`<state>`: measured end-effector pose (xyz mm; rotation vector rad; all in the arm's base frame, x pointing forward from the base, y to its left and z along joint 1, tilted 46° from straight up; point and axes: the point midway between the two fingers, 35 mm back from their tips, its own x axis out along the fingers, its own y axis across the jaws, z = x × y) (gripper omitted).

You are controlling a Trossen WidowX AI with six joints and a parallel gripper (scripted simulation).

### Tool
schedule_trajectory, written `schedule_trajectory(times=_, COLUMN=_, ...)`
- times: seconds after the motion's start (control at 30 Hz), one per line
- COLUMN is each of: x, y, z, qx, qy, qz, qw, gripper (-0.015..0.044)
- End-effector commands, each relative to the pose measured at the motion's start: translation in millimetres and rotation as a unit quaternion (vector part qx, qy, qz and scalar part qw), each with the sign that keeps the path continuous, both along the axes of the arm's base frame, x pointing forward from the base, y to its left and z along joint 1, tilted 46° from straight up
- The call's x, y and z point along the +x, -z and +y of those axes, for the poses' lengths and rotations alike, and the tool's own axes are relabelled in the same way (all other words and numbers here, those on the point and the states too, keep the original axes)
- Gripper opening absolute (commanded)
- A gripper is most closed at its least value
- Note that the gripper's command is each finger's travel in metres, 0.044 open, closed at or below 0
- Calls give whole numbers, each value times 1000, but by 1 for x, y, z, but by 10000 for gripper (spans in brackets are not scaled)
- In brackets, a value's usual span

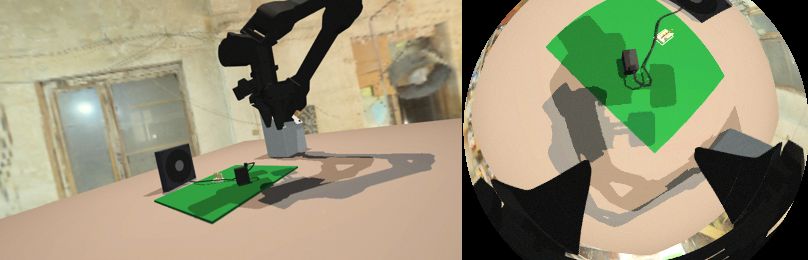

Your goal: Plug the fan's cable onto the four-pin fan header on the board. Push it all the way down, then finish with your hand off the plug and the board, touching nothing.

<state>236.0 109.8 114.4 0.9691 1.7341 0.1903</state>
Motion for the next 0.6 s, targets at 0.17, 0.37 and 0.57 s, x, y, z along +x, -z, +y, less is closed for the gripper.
schedule_trajectory(times=0.17, x=78, y=12, z=-55, qx=21, qy=-24, qz=-35, qw=999, gripper=440)
schedule_trajectory(times=0.37, x=92, y=24, z=-64, qx=26, qy=-29, qz=-43, qw=998, gripper=440)
schedule_trajectory(times=0.57, x=89, y=74, z=-11, qx=27, qy=-28, qz=-44, qw=998, gripper=440)
